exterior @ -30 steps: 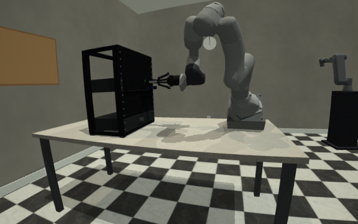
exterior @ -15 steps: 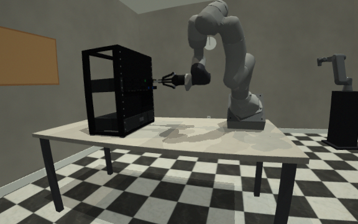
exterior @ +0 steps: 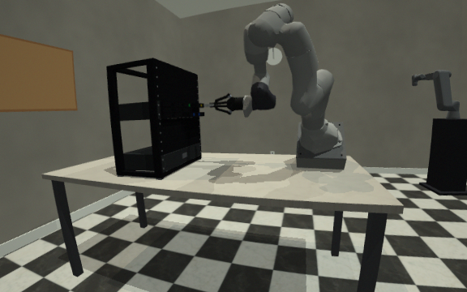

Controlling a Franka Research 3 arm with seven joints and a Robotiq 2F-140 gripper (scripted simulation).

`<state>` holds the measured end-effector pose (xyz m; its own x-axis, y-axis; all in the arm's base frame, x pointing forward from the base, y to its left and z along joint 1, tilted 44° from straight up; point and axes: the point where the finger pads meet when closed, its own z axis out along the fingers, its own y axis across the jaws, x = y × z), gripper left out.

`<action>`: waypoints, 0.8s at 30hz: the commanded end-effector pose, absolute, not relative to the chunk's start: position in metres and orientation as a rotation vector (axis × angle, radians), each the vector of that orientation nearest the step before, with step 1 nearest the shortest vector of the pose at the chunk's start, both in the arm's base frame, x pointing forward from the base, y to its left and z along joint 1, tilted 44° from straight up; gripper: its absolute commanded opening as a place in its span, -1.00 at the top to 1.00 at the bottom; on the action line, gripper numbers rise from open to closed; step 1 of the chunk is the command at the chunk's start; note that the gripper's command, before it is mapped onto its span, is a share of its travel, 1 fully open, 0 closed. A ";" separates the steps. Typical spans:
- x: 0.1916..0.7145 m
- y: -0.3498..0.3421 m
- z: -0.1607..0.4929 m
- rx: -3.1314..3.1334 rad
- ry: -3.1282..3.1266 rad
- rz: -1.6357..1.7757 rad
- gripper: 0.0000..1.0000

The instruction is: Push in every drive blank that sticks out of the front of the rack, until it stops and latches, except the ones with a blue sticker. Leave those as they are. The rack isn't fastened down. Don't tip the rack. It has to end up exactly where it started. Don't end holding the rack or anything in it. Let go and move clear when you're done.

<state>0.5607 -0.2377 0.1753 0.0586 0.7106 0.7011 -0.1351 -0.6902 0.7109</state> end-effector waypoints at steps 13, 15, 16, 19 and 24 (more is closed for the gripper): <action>0.559 -0.282 0.145 1.682 0.592 1.715 1.00; 0.559 -0.282 0.145 1.682 0.592 1.715 1.00; 0.559 -0.282 0.145 1.682 0.592 1.715 1.00; 0.560 -0.283 0.145 1.682 0.592 1.715 1.00; 0.584 -0.286 0.147 1.682 0.592 1.715 1.00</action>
